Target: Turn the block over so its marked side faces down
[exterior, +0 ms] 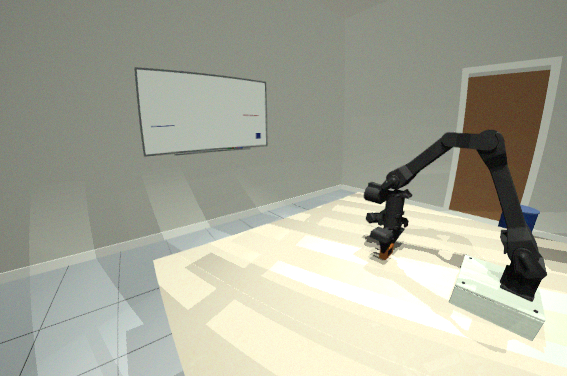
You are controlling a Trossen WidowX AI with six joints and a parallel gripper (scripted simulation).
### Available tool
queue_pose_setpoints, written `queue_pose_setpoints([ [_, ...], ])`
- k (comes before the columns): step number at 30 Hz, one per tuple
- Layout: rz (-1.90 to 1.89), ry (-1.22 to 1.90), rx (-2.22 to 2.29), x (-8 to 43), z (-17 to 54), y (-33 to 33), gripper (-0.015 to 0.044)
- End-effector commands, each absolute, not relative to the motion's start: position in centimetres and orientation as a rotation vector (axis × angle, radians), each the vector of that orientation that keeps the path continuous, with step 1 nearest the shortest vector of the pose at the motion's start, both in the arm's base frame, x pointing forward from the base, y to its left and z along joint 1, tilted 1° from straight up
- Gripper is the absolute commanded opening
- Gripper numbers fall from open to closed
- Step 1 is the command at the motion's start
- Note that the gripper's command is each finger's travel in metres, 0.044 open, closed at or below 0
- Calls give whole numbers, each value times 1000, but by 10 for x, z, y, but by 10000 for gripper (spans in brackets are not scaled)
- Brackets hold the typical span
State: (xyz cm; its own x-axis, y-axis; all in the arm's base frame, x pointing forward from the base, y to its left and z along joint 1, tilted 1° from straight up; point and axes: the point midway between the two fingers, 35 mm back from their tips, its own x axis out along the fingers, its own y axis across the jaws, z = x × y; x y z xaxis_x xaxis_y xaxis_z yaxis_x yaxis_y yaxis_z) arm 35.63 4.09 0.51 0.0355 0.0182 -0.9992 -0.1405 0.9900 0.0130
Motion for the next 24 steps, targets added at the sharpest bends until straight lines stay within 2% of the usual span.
queue_pose_setpoints([
  [1,122,1533,-102,356,4,41,249],
  [17,122,1533,-102,356,4,41,142],
  [22,122,1533,-102,355,29,40,11],
  [24,122,1533,-102,355,34,40,0],
])
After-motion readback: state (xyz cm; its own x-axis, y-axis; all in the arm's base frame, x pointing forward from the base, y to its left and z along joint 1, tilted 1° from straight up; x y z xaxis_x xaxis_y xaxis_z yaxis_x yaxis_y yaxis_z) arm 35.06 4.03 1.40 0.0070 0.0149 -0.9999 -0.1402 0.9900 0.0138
